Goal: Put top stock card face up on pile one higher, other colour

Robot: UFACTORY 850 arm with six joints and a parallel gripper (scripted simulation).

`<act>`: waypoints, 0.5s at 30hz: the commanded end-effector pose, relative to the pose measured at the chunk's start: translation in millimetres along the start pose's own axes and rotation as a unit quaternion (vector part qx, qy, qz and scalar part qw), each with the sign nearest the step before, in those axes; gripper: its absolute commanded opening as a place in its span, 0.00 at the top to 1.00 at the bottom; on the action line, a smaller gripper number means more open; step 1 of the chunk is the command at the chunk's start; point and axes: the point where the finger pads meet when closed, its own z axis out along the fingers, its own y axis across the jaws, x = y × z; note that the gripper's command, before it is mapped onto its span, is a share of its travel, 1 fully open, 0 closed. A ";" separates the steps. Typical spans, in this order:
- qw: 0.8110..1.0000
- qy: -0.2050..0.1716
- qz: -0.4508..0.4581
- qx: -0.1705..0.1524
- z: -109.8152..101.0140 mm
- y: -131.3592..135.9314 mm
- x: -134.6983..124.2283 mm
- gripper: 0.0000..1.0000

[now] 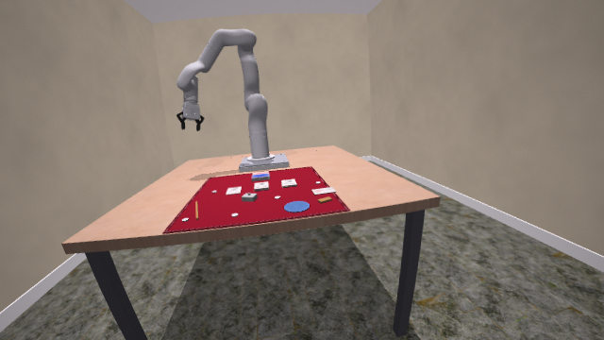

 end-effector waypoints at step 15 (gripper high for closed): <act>0.989 0.007 -0.128 -0.073 91.8 -8.6 -138.3 0.00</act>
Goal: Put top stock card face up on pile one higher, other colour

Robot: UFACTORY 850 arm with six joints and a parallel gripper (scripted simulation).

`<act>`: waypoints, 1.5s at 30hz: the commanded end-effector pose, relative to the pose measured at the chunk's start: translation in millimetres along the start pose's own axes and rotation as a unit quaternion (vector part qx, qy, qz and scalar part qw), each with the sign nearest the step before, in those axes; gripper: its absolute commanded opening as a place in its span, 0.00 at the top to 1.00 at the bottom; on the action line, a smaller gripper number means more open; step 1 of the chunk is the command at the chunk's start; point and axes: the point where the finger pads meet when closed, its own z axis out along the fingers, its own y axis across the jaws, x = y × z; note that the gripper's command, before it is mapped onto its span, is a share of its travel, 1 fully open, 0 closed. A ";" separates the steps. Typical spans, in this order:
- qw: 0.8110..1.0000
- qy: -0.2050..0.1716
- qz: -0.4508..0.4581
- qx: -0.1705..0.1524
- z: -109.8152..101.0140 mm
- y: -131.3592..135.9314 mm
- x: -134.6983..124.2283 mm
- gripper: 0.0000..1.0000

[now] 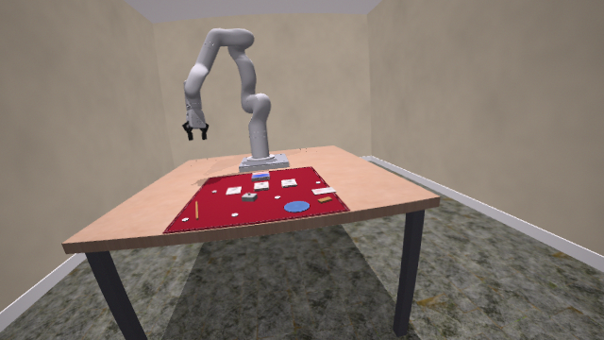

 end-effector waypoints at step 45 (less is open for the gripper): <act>0.950 0.033 -0.302 -0.072 158.9 78.2 -307.7 0.14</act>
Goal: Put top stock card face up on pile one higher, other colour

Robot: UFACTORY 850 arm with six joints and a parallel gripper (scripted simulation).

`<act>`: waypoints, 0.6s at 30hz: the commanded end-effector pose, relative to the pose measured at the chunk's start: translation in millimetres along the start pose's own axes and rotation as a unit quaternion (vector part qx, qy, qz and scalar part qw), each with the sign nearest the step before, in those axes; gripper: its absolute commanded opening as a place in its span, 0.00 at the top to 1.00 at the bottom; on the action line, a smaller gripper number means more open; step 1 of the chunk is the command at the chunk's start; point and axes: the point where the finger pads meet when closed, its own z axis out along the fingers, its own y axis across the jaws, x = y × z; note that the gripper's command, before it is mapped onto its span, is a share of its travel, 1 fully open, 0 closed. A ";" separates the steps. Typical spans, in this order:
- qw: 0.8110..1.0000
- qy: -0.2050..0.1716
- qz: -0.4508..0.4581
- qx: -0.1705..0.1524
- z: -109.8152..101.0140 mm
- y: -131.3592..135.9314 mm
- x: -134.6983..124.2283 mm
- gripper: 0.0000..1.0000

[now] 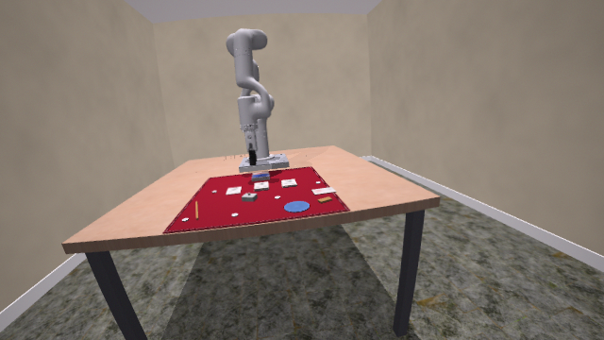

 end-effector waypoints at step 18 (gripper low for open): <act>1.000 0.000 0.000 0.001 16.8 -0.9 -0.1 0.14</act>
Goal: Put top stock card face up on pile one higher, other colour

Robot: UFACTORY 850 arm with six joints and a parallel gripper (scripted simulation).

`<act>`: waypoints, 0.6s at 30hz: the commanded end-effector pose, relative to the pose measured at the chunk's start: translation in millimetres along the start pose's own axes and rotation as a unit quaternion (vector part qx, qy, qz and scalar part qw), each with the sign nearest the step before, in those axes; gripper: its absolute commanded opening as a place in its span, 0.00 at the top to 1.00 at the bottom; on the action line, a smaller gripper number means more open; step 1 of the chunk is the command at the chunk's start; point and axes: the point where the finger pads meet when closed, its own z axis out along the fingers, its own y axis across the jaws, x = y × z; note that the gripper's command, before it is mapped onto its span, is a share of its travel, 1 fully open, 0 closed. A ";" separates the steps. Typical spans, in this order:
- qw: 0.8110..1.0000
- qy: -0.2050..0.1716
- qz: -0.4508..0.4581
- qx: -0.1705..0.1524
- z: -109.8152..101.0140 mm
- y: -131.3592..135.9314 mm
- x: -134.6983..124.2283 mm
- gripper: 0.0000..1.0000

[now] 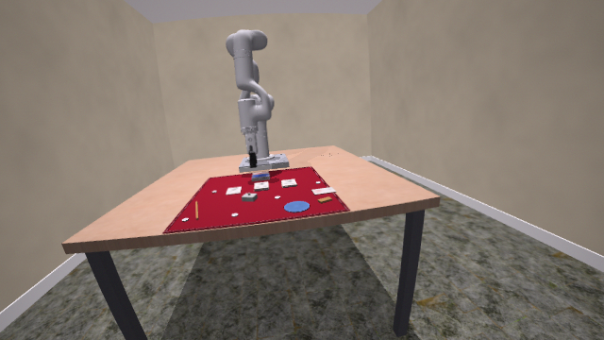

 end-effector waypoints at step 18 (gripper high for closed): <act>1.000 0.000 0.000 0.000 36.6 -0.9 -0.3 0.14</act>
